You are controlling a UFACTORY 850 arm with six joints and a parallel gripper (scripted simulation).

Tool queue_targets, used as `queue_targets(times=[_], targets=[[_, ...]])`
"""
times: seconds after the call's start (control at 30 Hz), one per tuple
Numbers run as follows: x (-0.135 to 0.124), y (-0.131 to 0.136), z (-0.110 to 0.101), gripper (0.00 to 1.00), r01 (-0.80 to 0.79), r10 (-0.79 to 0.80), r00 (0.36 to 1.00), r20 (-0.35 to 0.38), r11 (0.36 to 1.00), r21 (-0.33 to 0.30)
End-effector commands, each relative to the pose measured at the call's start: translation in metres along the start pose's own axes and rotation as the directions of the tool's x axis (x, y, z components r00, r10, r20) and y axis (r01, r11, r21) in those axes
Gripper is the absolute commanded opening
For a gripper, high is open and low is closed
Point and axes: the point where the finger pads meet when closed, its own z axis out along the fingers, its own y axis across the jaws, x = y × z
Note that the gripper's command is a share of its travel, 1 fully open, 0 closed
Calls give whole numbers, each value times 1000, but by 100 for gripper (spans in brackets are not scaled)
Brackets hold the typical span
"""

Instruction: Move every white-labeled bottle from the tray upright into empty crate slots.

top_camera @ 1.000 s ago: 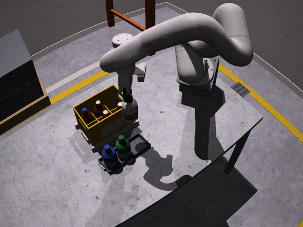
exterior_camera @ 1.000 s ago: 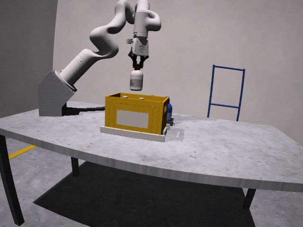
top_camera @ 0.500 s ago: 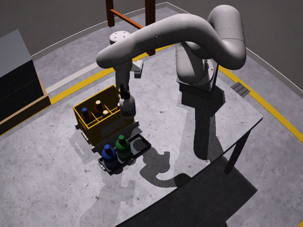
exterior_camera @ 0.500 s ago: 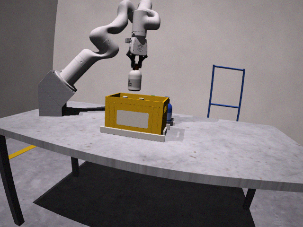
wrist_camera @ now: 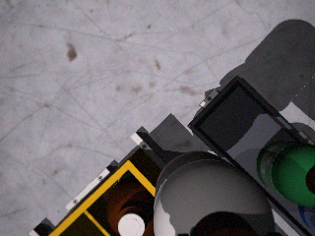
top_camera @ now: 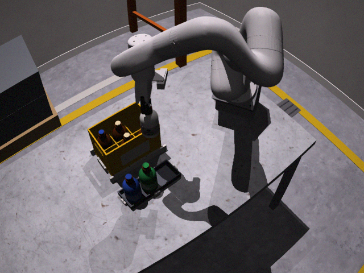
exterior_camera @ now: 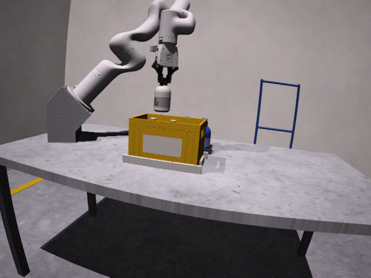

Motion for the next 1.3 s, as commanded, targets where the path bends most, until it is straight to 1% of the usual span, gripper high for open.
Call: queue_targets(times=[0.0, 0.87, 0.93, 1.27], targets=[[-8, -10, 0, 0, 1, -1, 1000, 1, 1000, -1], [-47, -61, 0, 0, 1, -1, 1000, 1, 1000, -1], [-47, -61, 0, 0, 1, -1, 1000, 1, 1000, -1], [-62, -79, 0, 0, 1, -1, 1000, 1, 1000, -1]])
